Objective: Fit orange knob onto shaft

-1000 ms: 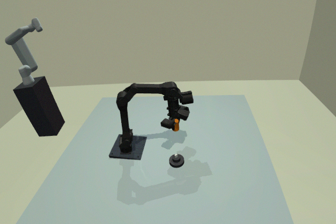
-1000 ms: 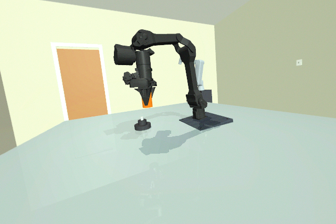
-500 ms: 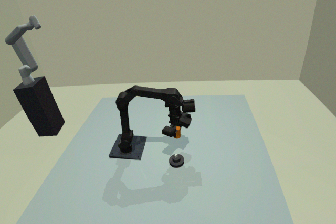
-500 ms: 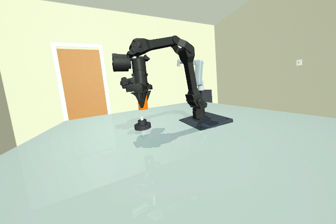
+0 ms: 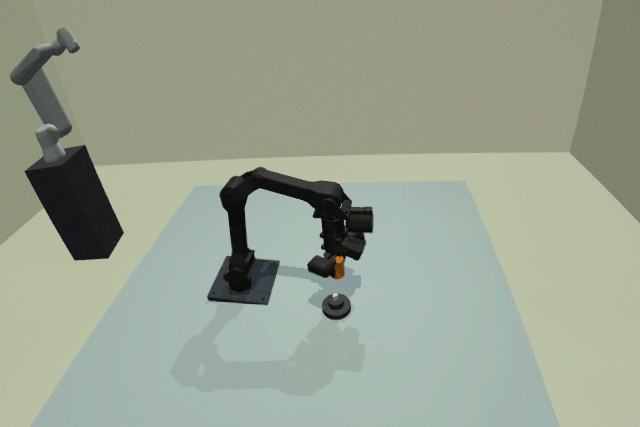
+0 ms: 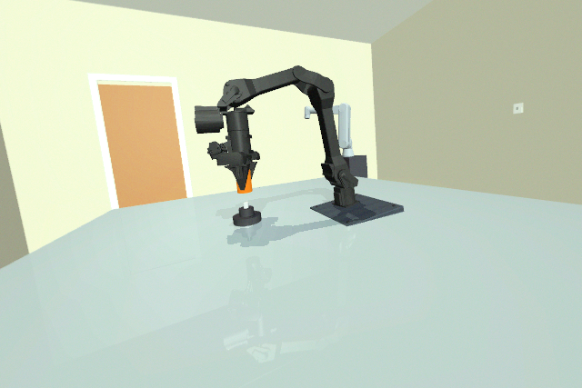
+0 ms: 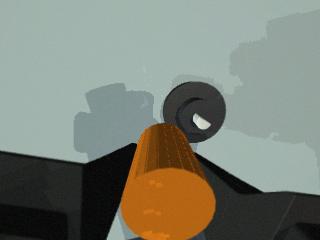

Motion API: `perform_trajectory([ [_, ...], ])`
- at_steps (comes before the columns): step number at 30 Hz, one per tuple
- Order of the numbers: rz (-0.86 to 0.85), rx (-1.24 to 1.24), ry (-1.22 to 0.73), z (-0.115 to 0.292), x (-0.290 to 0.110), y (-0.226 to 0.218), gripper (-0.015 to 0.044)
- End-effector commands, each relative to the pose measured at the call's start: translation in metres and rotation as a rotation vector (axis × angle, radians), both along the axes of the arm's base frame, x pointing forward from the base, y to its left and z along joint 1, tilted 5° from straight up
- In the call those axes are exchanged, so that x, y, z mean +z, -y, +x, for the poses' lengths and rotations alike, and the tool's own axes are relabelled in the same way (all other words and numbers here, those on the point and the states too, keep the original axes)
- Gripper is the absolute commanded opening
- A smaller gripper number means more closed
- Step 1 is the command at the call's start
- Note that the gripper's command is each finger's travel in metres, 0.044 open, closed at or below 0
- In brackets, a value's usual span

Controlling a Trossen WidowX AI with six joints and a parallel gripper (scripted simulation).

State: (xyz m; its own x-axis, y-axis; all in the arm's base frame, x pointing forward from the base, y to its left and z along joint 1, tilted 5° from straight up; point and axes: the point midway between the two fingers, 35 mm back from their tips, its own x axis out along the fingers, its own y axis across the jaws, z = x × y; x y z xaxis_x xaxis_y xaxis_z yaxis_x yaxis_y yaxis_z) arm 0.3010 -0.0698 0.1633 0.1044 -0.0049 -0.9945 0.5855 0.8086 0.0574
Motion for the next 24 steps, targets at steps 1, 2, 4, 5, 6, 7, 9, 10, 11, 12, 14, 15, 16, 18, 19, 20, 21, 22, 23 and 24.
perform_trajectory([
  [1, 0.002, 0.002, 0.002, -0.002, -0.005, 0.014, 0.0],
  [2, 0.002, 0.002, 0.001, -0.003, -0.006, 0.017, 0.0],
  [4, 0.002, 0.002, 0.001, -0.004, -0.008, 0.023, 0.0],
  [5, 0.002, 0.002, 0.001, -0.005, -0.009, 0.026, 0.0],
  [6, 0.002, 0.002, 0.001, -0.006, -0.01, 0.029, 0.0],
  [7, 0.002, 0.002, 0.001, -0.007, -0.011, 0.032, 0.0],
  [9, 0.001, 0.002, 0.001, -0.009, -0.013, 0.038, 0.0],
  [10, 0.001, 0.002, 0.001, -0.01, -0.014, 0.041, 0.0],
  [11, 0.001, 0.002, 0.001, -0.01, -0.014, 0.044, 0.0],
  [12, 0.001, 0.002, 0.001, -0.011, -0.015, 0.045, 0.0],
  [14, 0.001, 0.008, 0.0, -0.011, -0.015, 0.045, 0.0],
  [15, 0.0, 0.016, 0.0, -0.011, -0.015, 0.045, 0.0],
  [16, -0.001, 0.028, 0.0, -0.011, -0.015, 0.045, 0.0],
  [18, -0.005, 0.062, 0.0, -0.011, -0.015, 0.045, 0.0],
  [19, -0.007, 0.084, 0.0, -0.011, -0.015, 0.045, 0.0],
  [20, -0.01, 0.109, 0.0, -0.011, -0.015, 0.045, 0.0],
  [21, -0.013, 0.133, 0.0, -0.011, -0.015, 0.046, 0.0],
  [22, -0.016, 0.162, 0.0, -0.011, -0.015, 0.046, 0.0],
  [23, -0.019, 0.191, 0.0, -0.011, -0.015, 0.047, 0.0],
  [24, -0.022, 0.219, 0.0, -0.011, -0.015, 0.047, 0.0],
])
